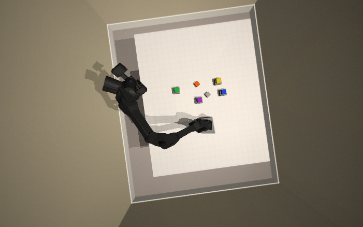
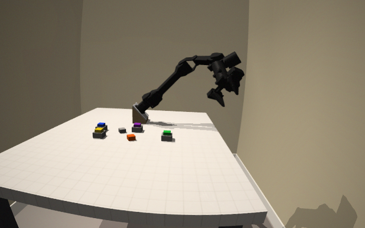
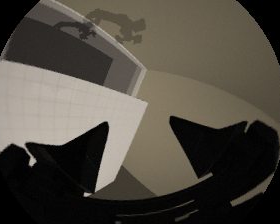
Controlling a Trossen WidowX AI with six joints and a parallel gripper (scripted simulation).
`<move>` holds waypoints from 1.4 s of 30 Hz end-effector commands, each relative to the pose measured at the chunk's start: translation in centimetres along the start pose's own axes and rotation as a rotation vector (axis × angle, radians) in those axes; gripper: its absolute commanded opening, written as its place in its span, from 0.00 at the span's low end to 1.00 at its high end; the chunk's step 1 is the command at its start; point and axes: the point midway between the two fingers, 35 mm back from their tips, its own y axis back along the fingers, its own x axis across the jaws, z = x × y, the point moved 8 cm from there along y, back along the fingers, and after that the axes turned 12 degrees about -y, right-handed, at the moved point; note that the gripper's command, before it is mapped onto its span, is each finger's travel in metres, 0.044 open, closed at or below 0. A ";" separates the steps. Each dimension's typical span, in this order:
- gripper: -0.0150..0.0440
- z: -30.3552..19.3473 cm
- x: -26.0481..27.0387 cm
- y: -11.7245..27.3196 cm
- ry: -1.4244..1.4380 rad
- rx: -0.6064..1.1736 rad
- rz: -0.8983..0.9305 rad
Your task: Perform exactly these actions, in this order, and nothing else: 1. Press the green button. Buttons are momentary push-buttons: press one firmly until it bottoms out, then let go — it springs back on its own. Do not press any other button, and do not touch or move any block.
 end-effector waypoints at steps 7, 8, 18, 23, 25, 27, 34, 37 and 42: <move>0.93 -14.1 5.0 -1.9 -1.013 0.429 0.386; 0.93 -15.3 5.6 -1.7 -1.140 0.479 0.414; 0.93 -21.4 9.2 1.0 -1.959 0.790 0.534; 0.93 -21.4 9.2 1.0 -1.959 0.790 0.534; 0.93 -21.4 9.2 1.0 -1.959 0.790 0.534; 0.93 -21.4 9.2 1.0 -1.959 0.790 0.534; 0.67 -21.1 13.0 -2.8 -1.959 0.788 0.534; 0.53 -21.1 13.6 -3.3 -1.960 0.787 0.535; 0.31 -21.1 13.6 -3.3 -1.960 0.787 0.535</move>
